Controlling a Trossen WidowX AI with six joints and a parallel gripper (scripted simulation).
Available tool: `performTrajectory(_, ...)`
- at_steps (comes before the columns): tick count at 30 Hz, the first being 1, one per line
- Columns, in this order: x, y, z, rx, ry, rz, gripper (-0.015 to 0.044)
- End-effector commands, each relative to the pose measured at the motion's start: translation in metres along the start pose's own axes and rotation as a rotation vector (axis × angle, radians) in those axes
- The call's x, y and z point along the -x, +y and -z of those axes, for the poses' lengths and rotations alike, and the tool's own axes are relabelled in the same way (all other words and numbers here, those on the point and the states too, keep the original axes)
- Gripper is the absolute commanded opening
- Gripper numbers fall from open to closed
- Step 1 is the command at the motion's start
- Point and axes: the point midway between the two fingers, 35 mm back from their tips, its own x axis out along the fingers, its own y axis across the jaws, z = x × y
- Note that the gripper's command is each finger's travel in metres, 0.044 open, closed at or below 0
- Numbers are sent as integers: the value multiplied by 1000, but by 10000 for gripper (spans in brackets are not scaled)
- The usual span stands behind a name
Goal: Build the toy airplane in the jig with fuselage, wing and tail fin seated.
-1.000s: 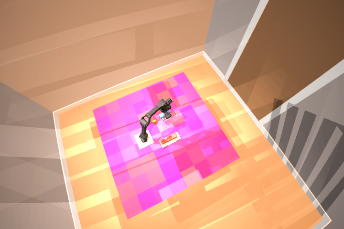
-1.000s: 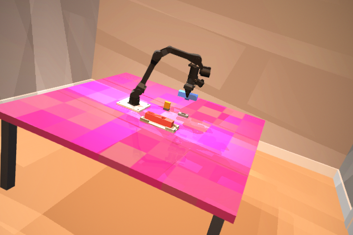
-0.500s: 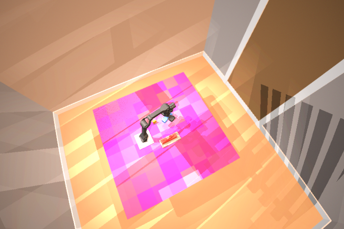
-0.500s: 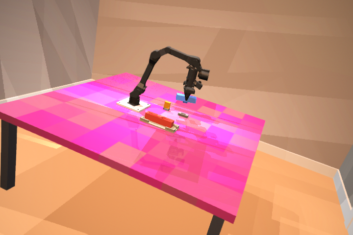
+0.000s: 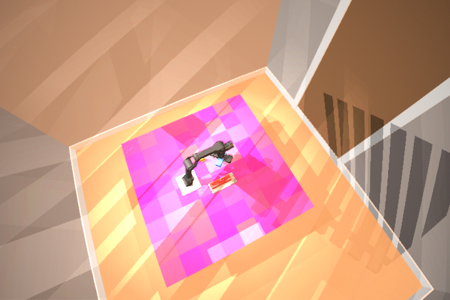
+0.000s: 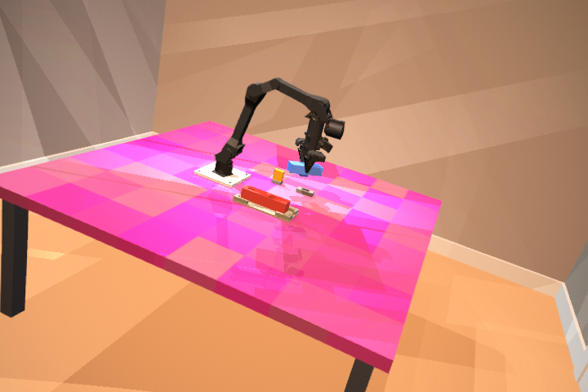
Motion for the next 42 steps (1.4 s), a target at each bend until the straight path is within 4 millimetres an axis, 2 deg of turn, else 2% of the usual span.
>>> performTrajectory(1, -3, -9, 10, 79, 1, -3, 0)
performTrajectory(21, -15, -47, 62, 428, 5, 1, 0)
performTrajectory(42, -27, -74, 122, 828, 11, -1, 0)
